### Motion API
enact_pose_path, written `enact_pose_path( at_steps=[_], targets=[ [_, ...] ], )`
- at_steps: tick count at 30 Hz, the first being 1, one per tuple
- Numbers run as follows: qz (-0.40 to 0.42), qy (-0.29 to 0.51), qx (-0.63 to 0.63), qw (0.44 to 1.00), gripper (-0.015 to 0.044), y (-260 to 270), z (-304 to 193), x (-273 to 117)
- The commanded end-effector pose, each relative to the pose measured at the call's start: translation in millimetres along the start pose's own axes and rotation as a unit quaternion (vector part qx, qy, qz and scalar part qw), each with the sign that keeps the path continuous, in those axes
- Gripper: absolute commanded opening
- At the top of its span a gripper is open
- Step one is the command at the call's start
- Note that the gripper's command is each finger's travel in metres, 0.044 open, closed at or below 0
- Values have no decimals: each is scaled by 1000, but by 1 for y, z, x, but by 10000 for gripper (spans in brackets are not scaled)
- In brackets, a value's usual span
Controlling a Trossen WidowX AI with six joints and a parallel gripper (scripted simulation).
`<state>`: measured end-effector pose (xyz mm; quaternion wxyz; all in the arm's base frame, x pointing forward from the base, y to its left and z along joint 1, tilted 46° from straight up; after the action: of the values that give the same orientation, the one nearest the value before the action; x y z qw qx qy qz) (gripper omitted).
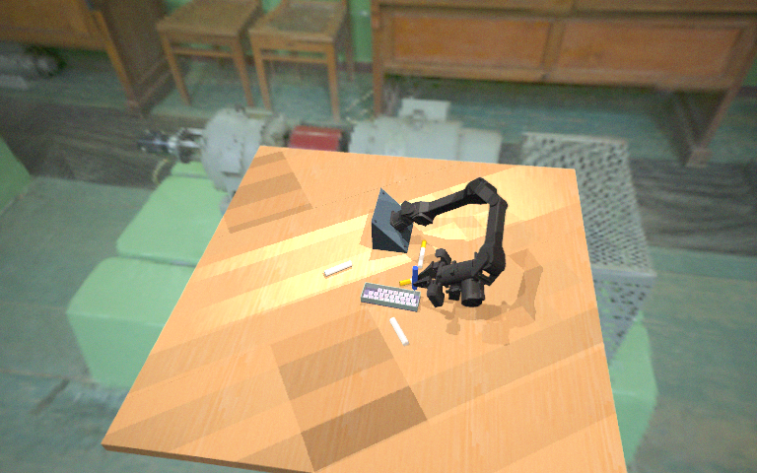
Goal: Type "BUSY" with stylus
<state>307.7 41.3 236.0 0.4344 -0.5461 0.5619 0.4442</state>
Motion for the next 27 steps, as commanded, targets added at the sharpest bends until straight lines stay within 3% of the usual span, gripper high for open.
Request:
enact_pose_path(
  at_steps=[1, 7, 10, 27],
  targets=[
    [5, 2, -3, 1000, 0, 0, 16, 11],
    [5, 2, -3, 1000, 0, 0, 17, 11],
    [5, 2, -3, 1000, 79, 0, 19, 13],
    [5, 2, -3, 1000, 81, -1, 24, 16]
  ],
)
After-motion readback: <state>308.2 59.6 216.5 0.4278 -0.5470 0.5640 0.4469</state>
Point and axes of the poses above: the point midway between the two fingers, 35 mm back from their tips, its own x axis out along the fingers, its own y axis across the jaws, z = x × y, the point moved 9 cm from there along -x, back along the fingers, and after that the axes turned 6 degrees about -x, right-handed, at the moved point
